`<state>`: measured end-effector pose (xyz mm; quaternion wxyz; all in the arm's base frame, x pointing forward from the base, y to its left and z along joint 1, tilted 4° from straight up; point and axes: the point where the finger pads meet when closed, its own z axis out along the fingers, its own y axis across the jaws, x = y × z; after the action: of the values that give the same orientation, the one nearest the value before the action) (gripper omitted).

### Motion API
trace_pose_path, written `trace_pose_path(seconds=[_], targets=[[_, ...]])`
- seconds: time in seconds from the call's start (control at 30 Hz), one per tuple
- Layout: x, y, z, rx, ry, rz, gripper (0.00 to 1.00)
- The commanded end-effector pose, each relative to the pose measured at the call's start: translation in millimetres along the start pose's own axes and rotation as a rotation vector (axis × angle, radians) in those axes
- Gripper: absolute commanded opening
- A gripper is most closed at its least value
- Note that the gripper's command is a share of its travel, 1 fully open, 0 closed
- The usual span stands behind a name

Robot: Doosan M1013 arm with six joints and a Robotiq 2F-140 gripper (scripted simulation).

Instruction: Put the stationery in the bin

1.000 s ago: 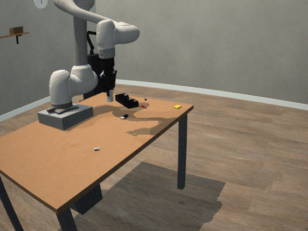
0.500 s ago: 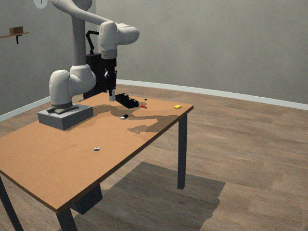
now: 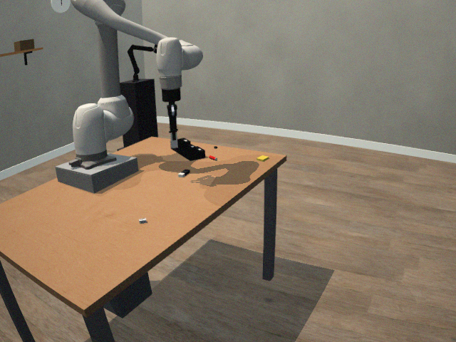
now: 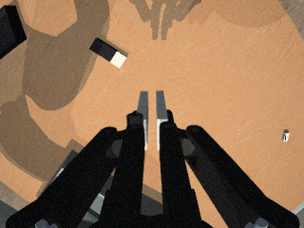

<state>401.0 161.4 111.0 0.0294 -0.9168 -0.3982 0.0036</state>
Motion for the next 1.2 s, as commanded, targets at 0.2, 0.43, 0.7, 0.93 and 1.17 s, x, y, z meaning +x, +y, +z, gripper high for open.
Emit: trace_pose_path(seconds=[0.2, 0.43, 0.7, 0.93, 1.17], targets=[[24.6, -71.7, 19.4, 0.008, 0.005, -0.343, 0.15], [44.8, -124.9, 32.3, 0.008, 0.005, -0.343, 0.15], [62.0, -170.5, 43.4, 0.008, 0.005, -0.343, 0.15], [82.1, -223.7, 56.4, 0.008, 0.005, -0.343, 0.15], [96.5, -261.6, 65.7, 0.008, 0.005, -0.343, 0.15]])
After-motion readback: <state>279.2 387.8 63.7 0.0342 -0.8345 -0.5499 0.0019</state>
